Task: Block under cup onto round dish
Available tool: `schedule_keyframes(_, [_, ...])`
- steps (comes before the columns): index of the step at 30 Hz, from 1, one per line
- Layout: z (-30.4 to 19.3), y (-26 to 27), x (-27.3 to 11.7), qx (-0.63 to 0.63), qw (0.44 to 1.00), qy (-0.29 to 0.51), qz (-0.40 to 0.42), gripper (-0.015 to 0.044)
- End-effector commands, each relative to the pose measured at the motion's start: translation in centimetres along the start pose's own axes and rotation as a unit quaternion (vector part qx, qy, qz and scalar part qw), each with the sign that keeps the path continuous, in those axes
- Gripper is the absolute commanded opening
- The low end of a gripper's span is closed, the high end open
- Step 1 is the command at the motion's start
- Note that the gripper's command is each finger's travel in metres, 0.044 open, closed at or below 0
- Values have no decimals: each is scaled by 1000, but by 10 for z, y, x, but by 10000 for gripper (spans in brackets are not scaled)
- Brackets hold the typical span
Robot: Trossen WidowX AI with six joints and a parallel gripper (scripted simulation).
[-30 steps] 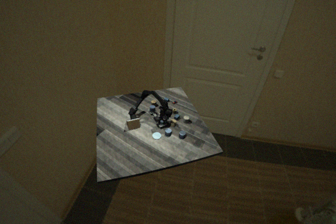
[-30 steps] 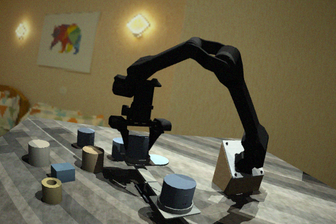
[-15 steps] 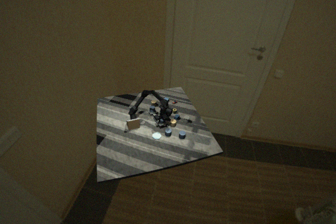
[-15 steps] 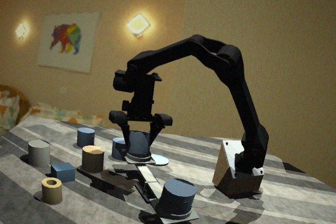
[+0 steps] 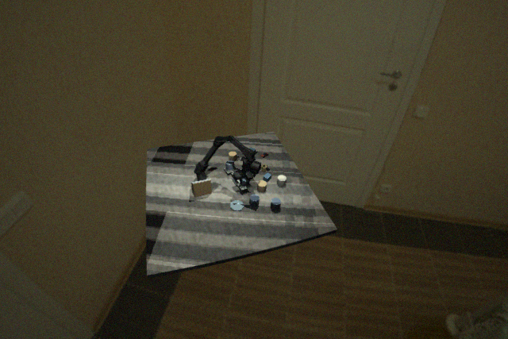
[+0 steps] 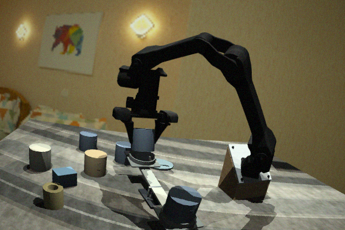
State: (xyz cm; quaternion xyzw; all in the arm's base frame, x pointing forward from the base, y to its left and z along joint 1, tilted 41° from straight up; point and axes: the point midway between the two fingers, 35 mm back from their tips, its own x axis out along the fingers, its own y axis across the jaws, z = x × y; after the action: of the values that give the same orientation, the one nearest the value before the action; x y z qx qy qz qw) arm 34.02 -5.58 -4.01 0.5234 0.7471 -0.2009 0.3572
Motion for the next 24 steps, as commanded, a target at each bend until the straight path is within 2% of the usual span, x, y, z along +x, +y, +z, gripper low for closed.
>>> schedule_keyframes(1, [7,2,-14,-5,1000,-18,10,0])
schedule_keyframes(24, [4,-2,-44,-5,1000,-17,10,0])
